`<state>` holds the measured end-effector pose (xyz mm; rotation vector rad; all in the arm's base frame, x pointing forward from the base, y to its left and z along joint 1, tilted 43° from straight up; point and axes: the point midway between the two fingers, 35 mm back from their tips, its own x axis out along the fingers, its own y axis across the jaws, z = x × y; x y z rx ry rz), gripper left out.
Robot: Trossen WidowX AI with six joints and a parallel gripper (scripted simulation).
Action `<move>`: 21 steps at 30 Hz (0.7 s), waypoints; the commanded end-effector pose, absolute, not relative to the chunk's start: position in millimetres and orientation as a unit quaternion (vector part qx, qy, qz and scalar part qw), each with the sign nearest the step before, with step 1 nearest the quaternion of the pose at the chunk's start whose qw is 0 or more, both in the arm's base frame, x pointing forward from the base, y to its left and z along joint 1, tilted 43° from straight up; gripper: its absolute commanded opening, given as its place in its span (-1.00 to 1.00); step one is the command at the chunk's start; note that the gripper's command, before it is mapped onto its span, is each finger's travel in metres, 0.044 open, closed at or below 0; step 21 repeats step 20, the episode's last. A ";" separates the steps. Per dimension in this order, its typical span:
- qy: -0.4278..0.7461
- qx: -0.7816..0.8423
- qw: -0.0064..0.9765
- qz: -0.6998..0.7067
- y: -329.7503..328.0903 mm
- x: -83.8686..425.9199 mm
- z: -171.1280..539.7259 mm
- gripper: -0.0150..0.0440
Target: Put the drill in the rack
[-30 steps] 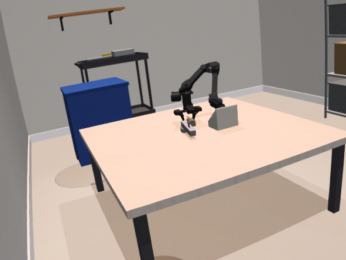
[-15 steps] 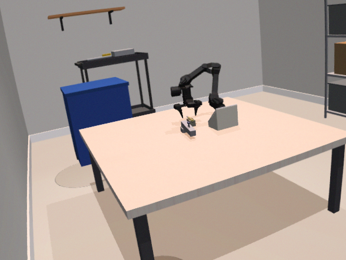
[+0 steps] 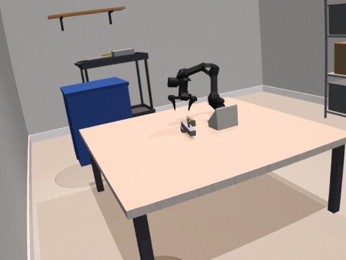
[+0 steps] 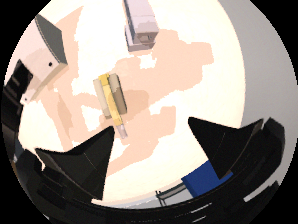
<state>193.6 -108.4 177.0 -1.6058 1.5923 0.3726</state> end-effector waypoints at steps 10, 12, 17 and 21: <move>0.388 -0.617 0.685 -0.015 -5.5 299.4 278.0 1.00; 0.345 -0.593 0.727 -0.028 15.7 311.6 294.4 1.00; 0.228 -0.519 0.823 -0.033 80.7 330.6 340.0 1.00; 0.161 -0.461 0.872 -0.023 121.0 332.5 368.2 1.00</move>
